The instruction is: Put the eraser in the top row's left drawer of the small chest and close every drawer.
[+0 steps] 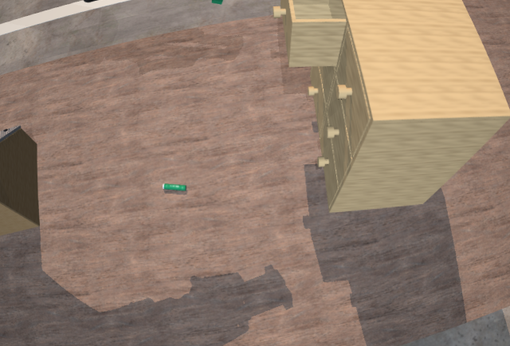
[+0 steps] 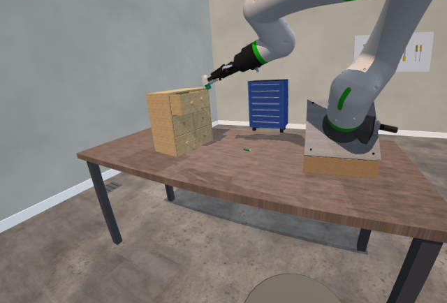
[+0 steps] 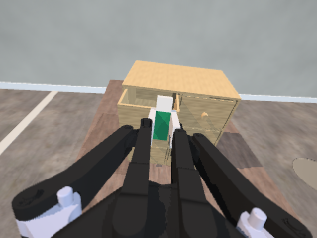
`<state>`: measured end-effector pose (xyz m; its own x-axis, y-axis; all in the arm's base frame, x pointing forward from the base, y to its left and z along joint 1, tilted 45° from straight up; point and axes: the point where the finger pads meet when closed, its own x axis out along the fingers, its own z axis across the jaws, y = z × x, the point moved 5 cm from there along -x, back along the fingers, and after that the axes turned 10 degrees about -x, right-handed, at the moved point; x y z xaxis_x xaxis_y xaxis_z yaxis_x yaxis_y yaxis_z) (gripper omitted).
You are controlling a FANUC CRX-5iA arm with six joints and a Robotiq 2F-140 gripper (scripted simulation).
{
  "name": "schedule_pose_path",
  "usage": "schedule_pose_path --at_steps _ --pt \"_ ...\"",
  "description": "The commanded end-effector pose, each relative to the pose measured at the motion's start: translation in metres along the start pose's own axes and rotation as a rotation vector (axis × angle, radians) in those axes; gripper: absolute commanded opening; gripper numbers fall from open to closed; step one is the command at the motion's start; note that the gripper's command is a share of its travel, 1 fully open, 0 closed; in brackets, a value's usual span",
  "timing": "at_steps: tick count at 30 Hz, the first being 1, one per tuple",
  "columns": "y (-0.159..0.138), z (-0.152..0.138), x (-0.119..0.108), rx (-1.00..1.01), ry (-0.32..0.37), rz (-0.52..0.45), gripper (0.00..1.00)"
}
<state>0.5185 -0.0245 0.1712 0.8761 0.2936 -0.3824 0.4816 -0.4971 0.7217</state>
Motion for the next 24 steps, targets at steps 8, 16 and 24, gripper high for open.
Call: schedule_pose_path --at_steps 8,16,24 --pt "0.014 0.003 0.038 0.000 0.001 0.001 0.11" --pt "0.024 0.005 0.069 0.000 0.001 0.001 0.11" --pt "0.031 0.006 0.088 0.000 0.001 0.001 0.11"
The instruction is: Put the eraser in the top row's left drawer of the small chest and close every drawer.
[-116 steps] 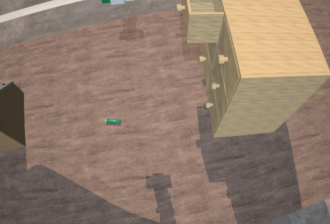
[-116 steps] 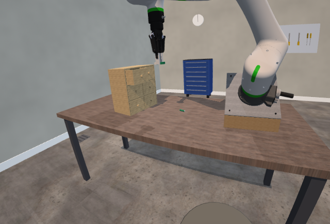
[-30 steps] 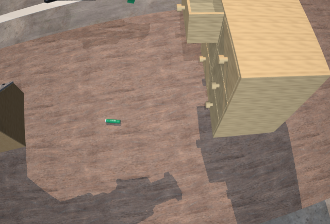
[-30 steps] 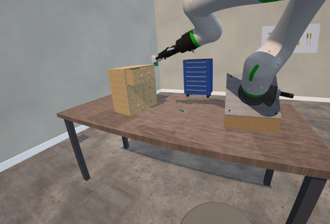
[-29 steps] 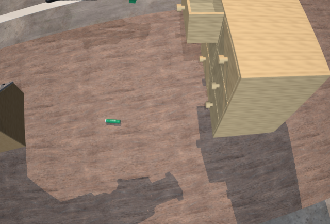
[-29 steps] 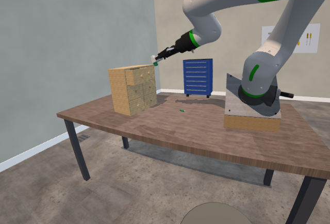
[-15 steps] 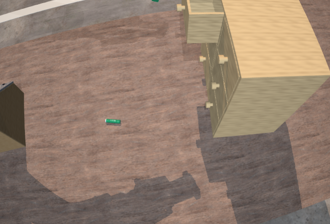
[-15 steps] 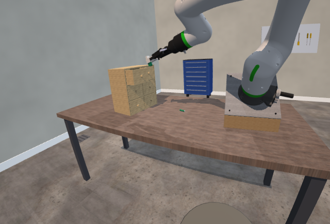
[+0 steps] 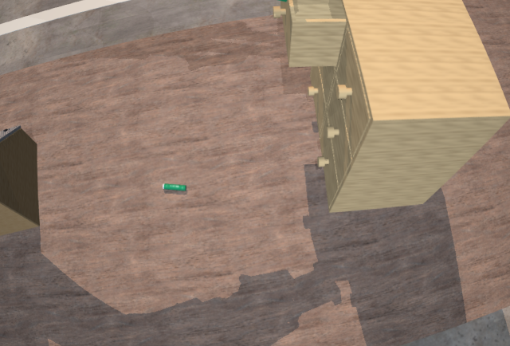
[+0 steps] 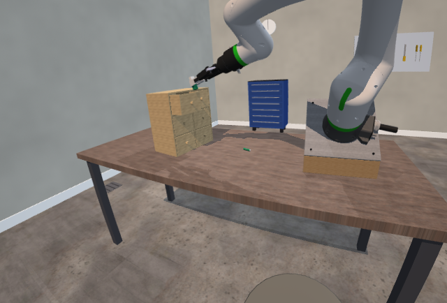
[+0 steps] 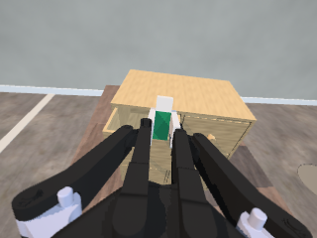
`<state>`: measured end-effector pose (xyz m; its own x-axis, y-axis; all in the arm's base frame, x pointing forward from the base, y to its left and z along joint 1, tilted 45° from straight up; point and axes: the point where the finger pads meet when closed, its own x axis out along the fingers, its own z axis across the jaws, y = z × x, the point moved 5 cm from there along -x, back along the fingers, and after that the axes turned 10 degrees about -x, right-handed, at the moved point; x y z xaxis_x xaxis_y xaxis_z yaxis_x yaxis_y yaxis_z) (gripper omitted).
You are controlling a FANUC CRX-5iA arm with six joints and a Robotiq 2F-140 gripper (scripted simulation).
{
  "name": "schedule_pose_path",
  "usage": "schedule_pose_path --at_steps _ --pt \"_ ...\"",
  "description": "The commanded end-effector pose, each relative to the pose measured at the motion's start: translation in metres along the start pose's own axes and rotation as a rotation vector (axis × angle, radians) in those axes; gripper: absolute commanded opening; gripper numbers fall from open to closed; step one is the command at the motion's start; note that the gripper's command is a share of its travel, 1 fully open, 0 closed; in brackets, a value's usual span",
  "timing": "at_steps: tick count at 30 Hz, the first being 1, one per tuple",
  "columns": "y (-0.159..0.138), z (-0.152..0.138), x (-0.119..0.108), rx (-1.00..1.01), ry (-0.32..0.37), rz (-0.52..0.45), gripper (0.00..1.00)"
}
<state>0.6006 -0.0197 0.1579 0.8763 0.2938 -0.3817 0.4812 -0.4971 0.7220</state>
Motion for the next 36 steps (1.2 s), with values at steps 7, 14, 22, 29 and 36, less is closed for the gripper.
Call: schedule_pose_path --at_steps 7,14,22,29,36 --pt "0.010 0.002 0.026 0.000 0.000 0.001 0.11" --pt "0.012 0.003 0.032 0.000 0.000 0.001 0.11" --pt "0.013 0.003 0.036 0.000 0.000 0.001 0.11" --pt "0.013 0.003 0.036 0.000 0.000 0.001 0.11" --pt "0.013 0.003 0.036 0.000 0.000 0.001 0.11"
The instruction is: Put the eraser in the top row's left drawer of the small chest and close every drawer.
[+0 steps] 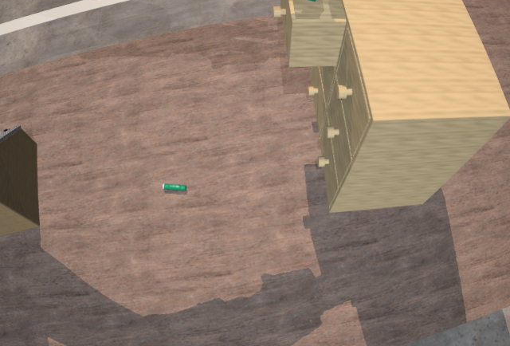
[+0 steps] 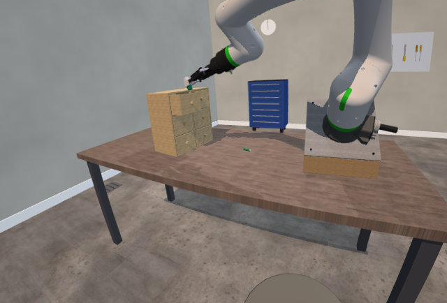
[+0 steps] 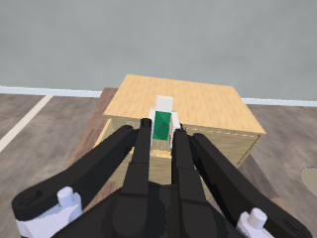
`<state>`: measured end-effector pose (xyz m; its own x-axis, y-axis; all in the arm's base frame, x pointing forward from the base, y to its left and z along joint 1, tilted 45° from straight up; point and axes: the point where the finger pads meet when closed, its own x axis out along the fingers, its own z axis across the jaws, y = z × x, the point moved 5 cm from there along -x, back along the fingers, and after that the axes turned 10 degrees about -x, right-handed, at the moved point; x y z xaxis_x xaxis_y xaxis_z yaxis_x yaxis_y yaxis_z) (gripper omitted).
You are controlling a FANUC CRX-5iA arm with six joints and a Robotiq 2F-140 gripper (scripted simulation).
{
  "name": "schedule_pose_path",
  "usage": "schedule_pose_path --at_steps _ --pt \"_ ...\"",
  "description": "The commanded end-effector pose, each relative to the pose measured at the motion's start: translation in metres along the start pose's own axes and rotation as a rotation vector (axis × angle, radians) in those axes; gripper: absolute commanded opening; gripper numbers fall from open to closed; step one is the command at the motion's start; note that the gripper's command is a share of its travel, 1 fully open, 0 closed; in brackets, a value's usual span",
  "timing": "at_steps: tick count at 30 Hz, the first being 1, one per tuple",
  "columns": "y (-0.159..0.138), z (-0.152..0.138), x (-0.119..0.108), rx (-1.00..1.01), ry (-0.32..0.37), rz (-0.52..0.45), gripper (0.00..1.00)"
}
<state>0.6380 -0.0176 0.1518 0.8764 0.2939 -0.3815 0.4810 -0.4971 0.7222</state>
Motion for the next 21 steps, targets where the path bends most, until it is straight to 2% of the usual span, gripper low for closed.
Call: schedule_pose_path --at_steps 1,12,20,21 --pt "0.0003 0.0001 0.0000 0.000 0.000 0.000 0.11" --pt "0.0003 0.0001 0.0000 0.000 0.000 0.000 0.14" --pt "0.0003 0.0001 0.0000 0.000 0.000 0.000 0.23" --pt "0.0003 0.0001 0.0000 0.000 0.000 0.000 1.00"
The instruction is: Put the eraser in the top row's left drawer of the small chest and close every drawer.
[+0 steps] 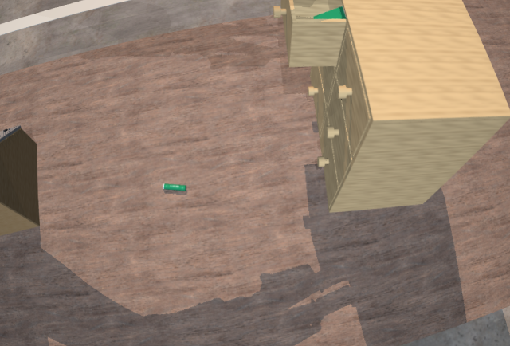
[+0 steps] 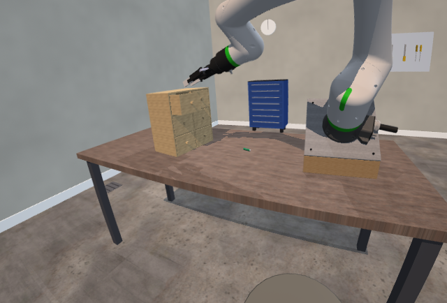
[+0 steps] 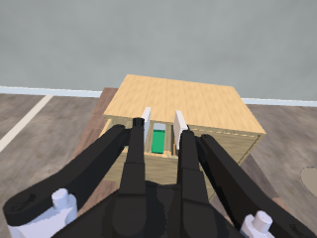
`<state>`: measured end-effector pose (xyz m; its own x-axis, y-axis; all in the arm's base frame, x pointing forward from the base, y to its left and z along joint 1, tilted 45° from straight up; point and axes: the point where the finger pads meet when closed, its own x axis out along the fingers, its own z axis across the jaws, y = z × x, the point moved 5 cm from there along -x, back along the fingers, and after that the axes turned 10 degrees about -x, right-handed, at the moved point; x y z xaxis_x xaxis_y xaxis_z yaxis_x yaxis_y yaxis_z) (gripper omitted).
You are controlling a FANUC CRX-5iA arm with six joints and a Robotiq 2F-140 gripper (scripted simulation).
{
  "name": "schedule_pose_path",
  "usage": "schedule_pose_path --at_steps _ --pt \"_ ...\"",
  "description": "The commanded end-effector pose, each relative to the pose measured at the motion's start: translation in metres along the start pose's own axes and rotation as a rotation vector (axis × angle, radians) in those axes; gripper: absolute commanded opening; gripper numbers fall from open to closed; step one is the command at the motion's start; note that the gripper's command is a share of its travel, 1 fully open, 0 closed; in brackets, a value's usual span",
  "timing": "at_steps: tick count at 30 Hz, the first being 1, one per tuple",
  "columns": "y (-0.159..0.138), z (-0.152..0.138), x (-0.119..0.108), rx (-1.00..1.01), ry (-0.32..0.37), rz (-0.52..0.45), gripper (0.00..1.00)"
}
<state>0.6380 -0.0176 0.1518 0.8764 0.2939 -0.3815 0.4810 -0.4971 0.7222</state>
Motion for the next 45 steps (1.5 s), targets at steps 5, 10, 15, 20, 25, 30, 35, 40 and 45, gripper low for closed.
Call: schedule_pose_path --at_steps 5,10,15,20,25,30,35,40,45 --pt "0.000 0.000 0.000 0.000 0.000 0.000 1.00" --pt "0.000 0.000 0.000 0.000 0.000 0.000 1.00" --pt "0.000 0.000 0.000 0.000 0.000 0.000 1.00" --pt "-0.001 0.000 -0.005 0.000 0.000 0.000 1.00" --pt "-0.003 -0.001 -0.012 0.000 0.000 0.000 1.00" --pt "-0.009 -0.002 -0.032 0.000 0.000 0.000 1.00" --pt "-0.017 -0.003 -0.058 0.000 0.000 0.000 1.00" --pt "-0.026 -0.004 -0.088 0.000 0.000 0.000 1.00" --pt "-0.031 -0.005 -0.105 0.000 0.000 0.000 1.00"
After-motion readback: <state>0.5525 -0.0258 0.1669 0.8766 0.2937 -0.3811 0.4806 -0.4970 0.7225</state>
